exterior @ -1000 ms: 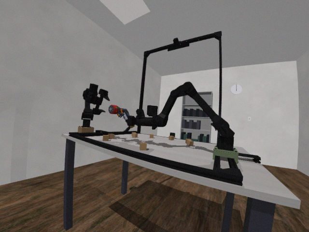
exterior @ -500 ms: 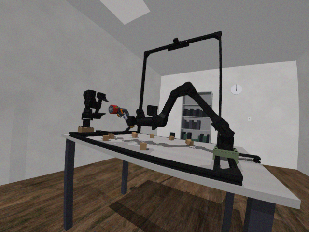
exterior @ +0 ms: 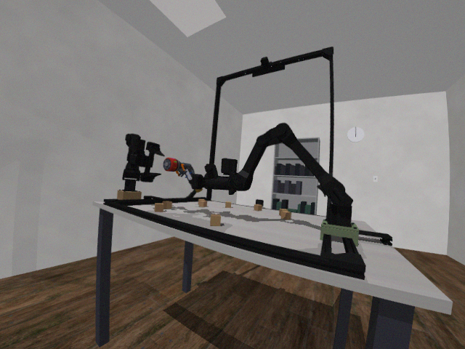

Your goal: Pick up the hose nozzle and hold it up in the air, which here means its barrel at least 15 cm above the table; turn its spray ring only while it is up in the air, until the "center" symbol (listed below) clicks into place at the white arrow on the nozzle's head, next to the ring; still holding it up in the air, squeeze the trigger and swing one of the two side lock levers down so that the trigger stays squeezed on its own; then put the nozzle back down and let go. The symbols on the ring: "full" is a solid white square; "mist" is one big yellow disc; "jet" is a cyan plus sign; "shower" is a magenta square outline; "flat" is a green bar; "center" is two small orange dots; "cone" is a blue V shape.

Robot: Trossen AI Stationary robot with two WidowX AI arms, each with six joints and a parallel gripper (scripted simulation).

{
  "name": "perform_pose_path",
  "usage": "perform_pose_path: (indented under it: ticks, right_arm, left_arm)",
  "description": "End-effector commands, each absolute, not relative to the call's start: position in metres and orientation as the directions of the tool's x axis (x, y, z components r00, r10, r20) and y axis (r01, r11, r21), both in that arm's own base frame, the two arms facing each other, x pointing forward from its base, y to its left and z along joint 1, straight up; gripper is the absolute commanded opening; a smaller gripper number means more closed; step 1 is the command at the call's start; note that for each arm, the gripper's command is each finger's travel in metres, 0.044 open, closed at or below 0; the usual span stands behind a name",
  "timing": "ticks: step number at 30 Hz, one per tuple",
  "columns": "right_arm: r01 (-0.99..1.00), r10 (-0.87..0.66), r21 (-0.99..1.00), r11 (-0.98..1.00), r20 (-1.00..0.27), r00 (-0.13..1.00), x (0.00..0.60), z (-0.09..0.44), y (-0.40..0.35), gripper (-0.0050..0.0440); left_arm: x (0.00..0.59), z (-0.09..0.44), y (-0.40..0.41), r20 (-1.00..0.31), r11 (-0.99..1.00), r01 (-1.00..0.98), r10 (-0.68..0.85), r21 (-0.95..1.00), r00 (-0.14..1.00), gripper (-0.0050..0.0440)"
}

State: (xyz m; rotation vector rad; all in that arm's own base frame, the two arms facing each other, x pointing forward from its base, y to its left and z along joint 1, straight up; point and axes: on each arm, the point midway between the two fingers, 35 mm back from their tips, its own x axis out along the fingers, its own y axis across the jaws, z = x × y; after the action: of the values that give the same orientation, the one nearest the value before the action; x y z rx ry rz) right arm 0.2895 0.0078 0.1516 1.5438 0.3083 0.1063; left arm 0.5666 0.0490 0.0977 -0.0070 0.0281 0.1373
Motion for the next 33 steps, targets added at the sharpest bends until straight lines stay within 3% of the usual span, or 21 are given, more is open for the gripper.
perform_pose_path:
  ticks: [1, 33]
  right_arm:
    - [0.12, 0.258, 0.992, 0.027, -0.123, 0.958, 0.296, 0.154, 0.009, 0.04]
    - [0.119, 0.258, 0.992, 0.027, -0.122, 0.958, 0.34, 0.156, 0.019, 0.04]
  left_arm:
    - [0.568, 0.108, 0.049, 0.0, 0.99, -0.139, 0.139, 0.0, 0.99, 0.0]
    - [0.568, 0.108, 0.049, 0.0, 0.99, -0.139, 0.139, 0.0, 0.99, 0.0]
